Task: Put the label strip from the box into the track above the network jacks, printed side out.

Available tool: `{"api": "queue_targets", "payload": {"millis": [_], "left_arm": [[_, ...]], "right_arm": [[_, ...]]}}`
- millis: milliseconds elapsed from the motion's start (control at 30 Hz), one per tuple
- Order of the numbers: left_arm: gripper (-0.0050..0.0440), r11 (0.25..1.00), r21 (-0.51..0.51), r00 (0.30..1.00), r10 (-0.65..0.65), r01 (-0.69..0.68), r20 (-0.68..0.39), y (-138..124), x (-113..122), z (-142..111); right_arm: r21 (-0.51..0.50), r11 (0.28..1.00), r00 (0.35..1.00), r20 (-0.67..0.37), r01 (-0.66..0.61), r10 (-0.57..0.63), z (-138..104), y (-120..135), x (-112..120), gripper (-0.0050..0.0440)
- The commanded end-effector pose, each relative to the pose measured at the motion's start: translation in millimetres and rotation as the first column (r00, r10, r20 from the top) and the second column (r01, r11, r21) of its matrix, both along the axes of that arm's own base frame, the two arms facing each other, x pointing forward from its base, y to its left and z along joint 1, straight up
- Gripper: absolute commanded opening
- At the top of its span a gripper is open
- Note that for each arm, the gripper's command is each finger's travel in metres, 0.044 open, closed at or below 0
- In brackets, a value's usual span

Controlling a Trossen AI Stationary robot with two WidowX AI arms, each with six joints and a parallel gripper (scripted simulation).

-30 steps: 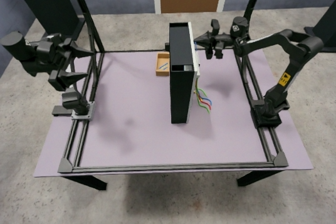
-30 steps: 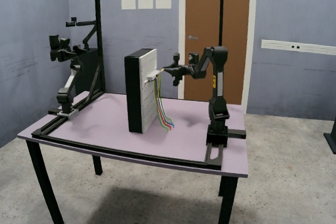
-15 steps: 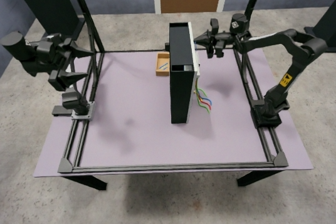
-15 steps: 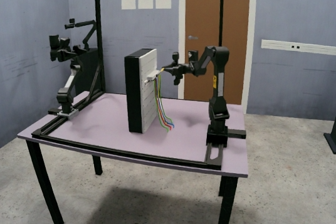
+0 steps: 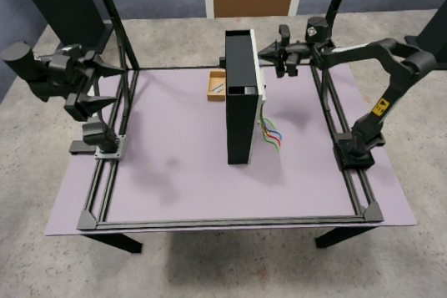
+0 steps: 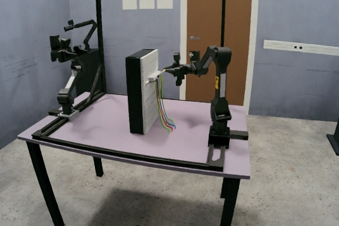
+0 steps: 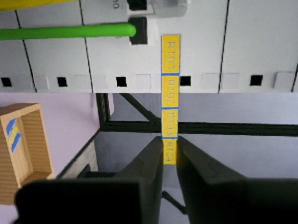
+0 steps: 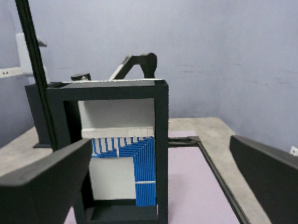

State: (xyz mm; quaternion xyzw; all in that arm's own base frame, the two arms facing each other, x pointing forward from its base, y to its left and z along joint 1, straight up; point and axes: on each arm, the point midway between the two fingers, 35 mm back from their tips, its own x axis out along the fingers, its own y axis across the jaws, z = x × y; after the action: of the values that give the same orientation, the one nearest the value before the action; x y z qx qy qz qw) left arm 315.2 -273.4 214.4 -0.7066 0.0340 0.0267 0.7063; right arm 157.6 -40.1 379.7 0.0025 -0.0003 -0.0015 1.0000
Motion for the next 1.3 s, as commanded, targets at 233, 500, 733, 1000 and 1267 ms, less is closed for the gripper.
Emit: {"api": "queue_targets", "payload": {"millis": [233,500,733,1000,1267], "left_arm": [[-0.005,1.0,-0.022,1.0,0.0,0.0,0.012,0,0,9],[-0.005,1.0,-0.022,1.0,-0.008,0.008,0.012,5,-2,9],[-0.005,1.0,-0.02,1.0,-0.006,0.006,0.011,5,-2,8],[-0.005,1.0,-0.02,1.0,-0.006,0.006,0.013,13,-2,9],[-0.005,1.0,-0.022,1.0,-0.003,0.003,0.013,9,-1,10]], "right_arm": [[-0.009,1.0,1.0,0.0,-0.003,0.003,3,0,0,0.044],[-0.009,1.0,1.0,0.0,-0.003,0.003,3,0,0,0.044],[-0.009,1.0,1.0,0.0,-0.003,0.003,3,0,0,0.044],[-0.009,1.0,1.0,0.0,-0.003,0.003,3,0,0,0.044],[-0.009,1.0,1.0,0.0,-0.003,0.003,3,0,0,0.044]]}}
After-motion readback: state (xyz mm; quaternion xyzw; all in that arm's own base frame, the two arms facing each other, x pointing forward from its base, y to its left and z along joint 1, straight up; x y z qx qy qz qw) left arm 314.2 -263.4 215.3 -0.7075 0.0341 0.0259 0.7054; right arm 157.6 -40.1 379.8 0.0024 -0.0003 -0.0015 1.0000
